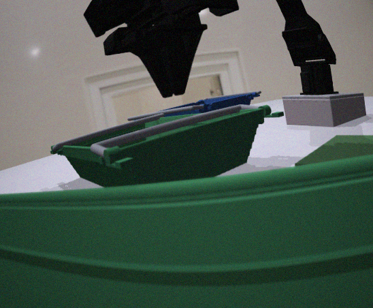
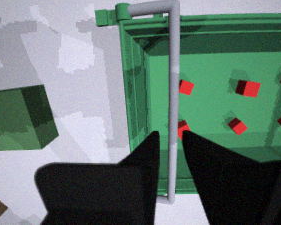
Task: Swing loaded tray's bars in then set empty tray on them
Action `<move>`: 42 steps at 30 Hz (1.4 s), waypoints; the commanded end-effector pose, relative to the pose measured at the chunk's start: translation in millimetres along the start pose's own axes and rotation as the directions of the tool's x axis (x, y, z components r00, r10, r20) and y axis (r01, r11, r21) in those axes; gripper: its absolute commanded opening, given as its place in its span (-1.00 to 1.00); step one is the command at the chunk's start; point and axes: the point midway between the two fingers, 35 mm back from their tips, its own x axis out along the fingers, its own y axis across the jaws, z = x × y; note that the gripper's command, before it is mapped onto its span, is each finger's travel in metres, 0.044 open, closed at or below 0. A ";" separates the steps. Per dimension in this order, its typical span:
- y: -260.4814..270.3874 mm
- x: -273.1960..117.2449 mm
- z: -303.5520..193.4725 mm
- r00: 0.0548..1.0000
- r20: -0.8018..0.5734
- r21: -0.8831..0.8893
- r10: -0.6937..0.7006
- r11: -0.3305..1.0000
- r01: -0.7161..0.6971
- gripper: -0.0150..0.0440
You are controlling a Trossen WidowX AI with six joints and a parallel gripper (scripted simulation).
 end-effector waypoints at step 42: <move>0.0 0.0 0.0 1.000 0.000 0.000 0.000 1.000 0.000 -0.49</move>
